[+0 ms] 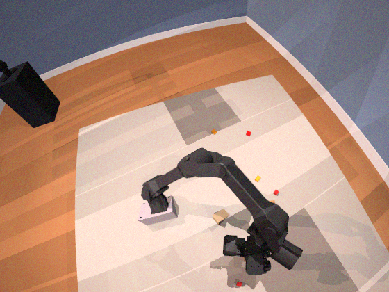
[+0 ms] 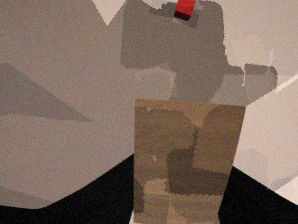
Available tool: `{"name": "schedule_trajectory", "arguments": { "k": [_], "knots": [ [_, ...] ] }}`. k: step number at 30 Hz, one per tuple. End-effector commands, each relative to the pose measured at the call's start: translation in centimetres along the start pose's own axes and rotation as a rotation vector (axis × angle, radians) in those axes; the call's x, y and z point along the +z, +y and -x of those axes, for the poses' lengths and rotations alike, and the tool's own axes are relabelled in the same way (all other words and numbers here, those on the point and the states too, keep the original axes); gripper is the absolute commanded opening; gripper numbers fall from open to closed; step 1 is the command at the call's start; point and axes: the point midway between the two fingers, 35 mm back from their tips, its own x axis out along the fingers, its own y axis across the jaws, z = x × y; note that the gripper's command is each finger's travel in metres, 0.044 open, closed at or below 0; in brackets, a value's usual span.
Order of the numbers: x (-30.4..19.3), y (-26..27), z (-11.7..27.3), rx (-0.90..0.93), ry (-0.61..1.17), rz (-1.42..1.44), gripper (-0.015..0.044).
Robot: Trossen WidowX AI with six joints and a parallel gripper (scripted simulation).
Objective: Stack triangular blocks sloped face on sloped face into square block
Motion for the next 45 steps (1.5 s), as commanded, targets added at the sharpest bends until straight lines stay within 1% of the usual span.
{"name": "schedule_trajectory", "arguments": {
  "k": [1, 20, 27, 45],
  "knots": [
    [0.2, 0.1, 0.3, 0.012, 0.029, -0.138, 0.0000],
    [0.6, 0.1, 0.8, -0.005, 0.162, -0.761, 0.0000],
    [0.3, 0.0, 1.0, -0.006, 0.164, -0.766, 0.0000],
    [-7.1, -1.5, 5.2, -0.007, 0.165, -0.768, 0.0000]
  ]
}}
